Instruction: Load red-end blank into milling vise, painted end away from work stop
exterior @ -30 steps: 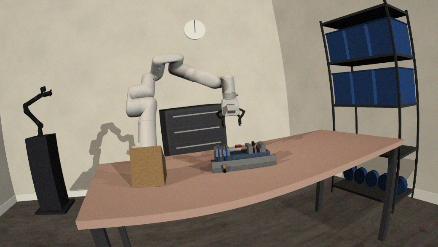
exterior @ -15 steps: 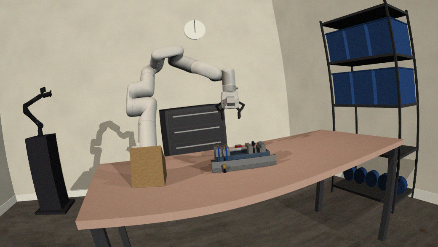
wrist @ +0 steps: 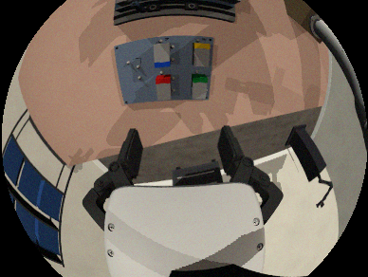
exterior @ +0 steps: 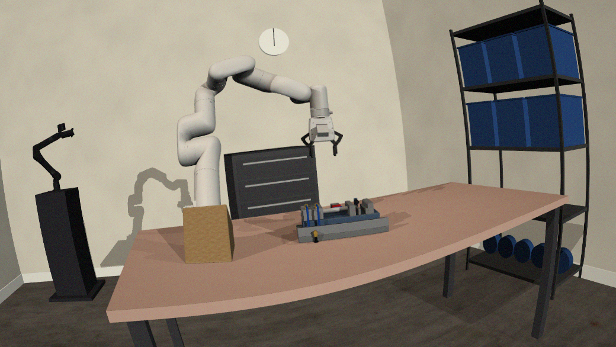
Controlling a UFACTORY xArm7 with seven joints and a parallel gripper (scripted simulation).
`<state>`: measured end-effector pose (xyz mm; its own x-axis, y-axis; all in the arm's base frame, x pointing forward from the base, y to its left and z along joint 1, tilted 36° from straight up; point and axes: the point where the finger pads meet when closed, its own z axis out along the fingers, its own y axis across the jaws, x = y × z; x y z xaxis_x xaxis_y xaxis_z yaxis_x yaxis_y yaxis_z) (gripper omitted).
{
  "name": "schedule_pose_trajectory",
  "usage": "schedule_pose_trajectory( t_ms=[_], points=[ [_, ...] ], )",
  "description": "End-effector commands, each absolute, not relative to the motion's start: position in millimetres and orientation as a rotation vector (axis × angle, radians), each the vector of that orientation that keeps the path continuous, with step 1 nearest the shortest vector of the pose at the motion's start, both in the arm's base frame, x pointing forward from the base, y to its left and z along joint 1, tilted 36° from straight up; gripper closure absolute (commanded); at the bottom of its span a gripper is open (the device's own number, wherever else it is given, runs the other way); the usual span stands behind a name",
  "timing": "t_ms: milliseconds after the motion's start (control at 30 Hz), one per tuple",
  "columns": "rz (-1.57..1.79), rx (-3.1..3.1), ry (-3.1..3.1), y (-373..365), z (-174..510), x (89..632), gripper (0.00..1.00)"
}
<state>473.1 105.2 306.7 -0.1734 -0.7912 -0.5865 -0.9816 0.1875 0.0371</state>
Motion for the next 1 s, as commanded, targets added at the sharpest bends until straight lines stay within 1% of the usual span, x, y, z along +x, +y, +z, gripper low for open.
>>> schedule_pose_trajectory(
  t_ms=[0,267,967],
  points=[
    [0.576,-1.653,2.03,94.9,315.6,472.2,0.0],
    [0.567,-1.648,2.031,59.9,345.6,462.1,0.0],
    [0.566,-1.648,2.031,39.5,363.3,456.3,0.0]
  ],
)
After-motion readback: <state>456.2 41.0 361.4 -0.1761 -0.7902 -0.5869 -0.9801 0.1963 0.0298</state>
